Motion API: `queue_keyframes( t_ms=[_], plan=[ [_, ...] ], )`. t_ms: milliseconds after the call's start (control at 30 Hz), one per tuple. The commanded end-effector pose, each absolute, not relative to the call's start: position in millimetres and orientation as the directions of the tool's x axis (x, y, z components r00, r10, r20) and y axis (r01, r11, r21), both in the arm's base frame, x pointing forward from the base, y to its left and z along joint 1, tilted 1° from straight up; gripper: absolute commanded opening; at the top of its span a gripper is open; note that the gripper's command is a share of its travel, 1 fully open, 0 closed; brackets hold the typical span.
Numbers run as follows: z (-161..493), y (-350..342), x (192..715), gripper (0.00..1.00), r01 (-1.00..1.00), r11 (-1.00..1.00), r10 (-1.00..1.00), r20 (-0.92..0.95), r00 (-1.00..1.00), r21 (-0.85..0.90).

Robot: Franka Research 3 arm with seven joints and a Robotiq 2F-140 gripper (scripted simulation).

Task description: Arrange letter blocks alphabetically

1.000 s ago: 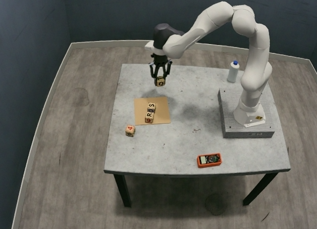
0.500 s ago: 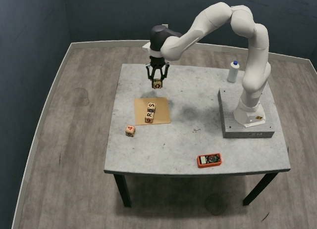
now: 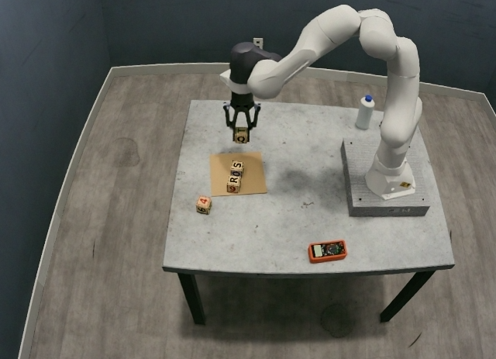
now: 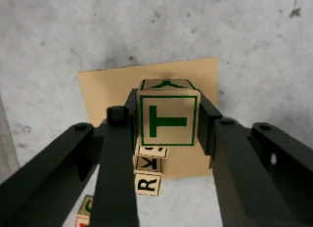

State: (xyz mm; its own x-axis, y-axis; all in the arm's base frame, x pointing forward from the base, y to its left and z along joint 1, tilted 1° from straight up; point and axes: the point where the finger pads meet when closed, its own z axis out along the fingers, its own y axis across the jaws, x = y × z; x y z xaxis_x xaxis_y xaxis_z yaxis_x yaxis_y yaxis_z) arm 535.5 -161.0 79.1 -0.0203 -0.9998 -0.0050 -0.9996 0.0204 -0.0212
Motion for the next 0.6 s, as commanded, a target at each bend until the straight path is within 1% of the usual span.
queue_keyframes(
  t_ms=[0,567],
  plan=[
    [78.1,-157.1,537.2,0.33,-0.99,0.141,-0.99,-0.001,-0.141,-0.012],
    [77.7,-155.7,538.2,0.33,-0.988,0.152,-0.988,-0.001,-0.152,-0.012]
  ],
)
